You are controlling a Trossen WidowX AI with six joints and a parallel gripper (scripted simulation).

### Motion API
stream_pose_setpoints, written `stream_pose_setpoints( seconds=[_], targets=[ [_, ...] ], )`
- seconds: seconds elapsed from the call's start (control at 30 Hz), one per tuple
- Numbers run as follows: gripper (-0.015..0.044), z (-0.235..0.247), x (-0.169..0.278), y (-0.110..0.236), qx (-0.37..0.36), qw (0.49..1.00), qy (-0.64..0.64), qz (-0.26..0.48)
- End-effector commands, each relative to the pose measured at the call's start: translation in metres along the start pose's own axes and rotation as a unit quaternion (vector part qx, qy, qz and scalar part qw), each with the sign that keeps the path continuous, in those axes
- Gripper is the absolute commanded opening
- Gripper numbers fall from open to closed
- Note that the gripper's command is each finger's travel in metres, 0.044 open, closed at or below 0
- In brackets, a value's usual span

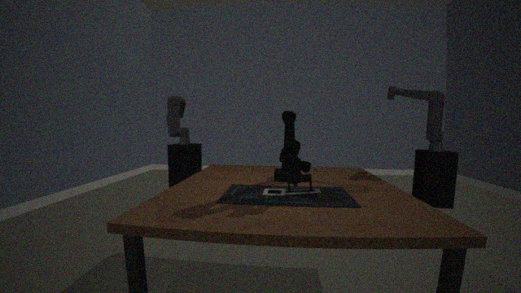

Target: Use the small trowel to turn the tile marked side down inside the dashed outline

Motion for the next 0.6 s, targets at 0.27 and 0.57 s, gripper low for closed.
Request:
stream_pose_setpoints(
  seconds=[0.27,0.57],
  targets=[
    [0.0000,-0.015,-0.007,0.012,0.010,0.998,0.038,0.041],
    [0.0000,-0.034,0.001,0.027,0.010,0.998,0.039,0.041]
  ],
)
Point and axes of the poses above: the point midway between the two fingers, 35 mm back from their tips, its own y axis back along the fingers, its own z axis across the jaws, x = y × z, the point moved 7 cm from there along y, back along the fingers, and after that the axes turned 8 degrees about -y, right-handed, at the moved point
